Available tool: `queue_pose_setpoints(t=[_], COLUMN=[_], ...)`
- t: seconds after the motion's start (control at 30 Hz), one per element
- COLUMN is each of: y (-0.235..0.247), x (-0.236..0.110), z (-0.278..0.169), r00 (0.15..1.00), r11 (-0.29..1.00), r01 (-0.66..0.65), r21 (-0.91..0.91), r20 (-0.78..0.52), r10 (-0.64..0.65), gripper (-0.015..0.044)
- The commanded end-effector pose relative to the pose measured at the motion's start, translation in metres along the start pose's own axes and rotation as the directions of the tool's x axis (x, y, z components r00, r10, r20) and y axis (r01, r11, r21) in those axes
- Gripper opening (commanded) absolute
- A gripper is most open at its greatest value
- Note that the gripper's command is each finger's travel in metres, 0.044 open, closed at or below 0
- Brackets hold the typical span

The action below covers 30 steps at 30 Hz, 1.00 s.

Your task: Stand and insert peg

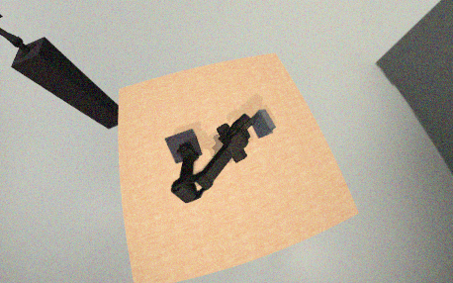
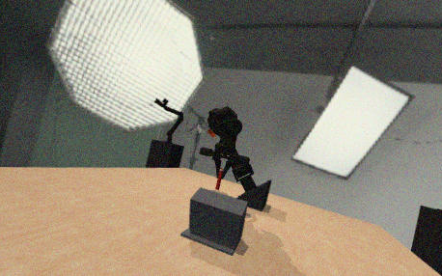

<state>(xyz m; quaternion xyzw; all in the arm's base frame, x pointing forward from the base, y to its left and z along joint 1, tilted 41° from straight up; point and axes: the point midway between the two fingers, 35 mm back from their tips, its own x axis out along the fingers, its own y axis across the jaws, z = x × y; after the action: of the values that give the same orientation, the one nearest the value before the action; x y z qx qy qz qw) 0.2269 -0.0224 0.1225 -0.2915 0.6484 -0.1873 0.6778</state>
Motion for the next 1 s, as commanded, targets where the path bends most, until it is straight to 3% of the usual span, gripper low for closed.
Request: queue_pose_setpoints(t=[0.0,0.97], y=[0.005,0.029], x=[0.004,0.021], z=[0.003,0.027], r00=[1.000,0.986], r11=[1.000,0.996], r01=[-0.005,-0.035], r21=[0.008,0.084], r20=[0.019,0.163], r10=[0.005,0.021], gripper=[0.0000,0.0000])
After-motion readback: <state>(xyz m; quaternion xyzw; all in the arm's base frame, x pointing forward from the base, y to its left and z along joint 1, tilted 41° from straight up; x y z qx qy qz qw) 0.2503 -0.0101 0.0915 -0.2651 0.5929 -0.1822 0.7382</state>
